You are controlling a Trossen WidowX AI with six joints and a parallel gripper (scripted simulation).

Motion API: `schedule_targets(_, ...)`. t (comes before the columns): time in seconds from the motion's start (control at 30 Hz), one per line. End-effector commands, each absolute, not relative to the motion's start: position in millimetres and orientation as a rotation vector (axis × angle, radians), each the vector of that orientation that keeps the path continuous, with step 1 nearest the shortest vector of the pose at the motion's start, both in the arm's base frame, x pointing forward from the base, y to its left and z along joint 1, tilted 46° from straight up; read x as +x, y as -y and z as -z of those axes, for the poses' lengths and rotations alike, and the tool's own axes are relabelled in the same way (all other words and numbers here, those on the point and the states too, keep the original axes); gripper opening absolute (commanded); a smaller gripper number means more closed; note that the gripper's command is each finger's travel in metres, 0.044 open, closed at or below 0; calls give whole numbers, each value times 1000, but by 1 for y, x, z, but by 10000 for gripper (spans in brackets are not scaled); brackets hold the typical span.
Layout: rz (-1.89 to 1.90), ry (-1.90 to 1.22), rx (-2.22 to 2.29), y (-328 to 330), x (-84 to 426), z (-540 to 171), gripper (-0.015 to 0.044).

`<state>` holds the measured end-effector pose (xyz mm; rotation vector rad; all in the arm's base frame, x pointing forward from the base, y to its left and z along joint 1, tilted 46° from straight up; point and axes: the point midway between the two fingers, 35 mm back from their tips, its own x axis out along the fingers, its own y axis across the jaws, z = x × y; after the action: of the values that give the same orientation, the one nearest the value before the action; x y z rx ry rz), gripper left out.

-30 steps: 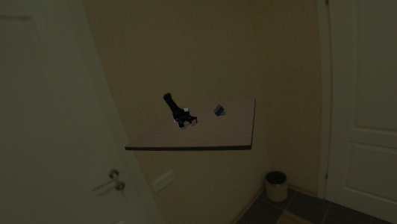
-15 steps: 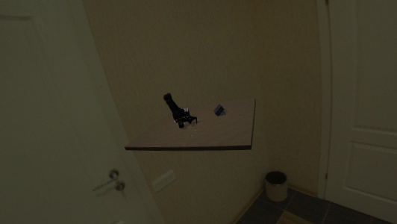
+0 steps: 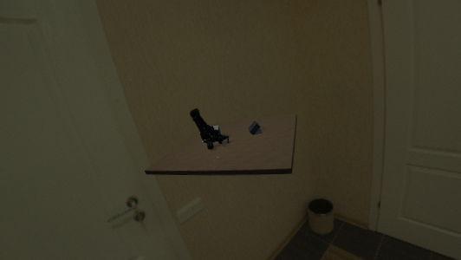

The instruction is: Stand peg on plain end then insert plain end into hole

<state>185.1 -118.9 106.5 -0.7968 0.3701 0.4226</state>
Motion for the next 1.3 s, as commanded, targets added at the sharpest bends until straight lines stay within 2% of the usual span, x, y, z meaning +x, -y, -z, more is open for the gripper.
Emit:
schedule_targets(0.0,-422,-371,-797,121,184,-106,49)
schedule_targets(0.47,-427,-348,-787,122,182,-105,49)
schedule_targets(0.5,-427,-346,-786,120,183,-107,54)
schedule_targets(0.6,-427,-345,-785,120,183,-107,130)
schedule_targets(1.27,-427,-345,-785,120,183,-107,130)
